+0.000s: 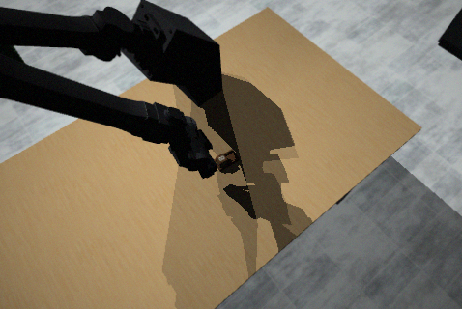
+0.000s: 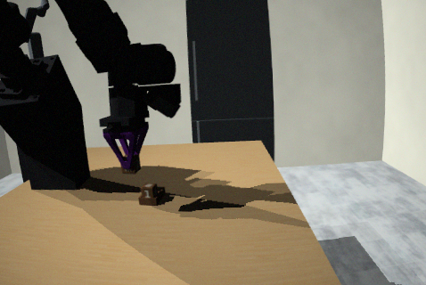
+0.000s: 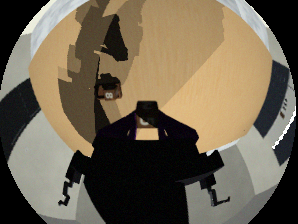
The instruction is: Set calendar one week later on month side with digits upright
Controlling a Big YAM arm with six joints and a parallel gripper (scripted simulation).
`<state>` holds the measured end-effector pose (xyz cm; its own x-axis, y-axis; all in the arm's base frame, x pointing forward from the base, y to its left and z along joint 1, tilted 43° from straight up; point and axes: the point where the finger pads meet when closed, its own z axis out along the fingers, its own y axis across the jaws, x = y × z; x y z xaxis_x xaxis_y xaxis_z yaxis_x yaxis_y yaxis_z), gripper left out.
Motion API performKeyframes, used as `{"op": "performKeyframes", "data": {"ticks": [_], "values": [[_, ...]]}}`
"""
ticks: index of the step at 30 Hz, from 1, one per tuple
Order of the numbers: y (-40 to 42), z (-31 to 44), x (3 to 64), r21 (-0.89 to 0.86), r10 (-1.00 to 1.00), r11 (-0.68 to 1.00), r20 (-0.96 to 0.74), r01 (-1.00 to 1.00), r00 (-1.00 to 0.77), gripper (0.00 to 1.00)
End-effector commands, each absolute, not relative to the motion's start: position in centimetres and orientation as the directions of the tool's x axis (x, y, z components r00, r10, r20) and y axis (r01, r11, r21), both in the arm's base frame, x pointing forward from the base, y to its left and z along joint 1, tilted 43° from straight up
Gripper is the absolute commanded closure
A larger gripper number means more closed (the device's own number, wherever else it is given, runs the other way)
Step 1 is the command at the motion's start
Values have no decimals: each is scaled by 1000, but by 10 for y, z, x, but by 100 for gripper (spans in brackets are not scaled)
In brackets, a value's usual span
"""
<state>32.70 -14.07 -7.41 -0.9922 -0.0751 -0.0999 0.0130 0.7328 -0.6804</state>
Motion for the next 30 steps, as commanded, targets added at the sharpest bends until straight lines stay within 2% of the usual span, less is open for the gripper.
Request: {"op": "performKeyframes", "data": {"ticks": [1, 30], "values": [[-144, -76, 326, -680, -80, 733, -100, 10, -992, 75], [-207, -143, 340, -680, -85, 733, -101, 7, -991, 75]]}}
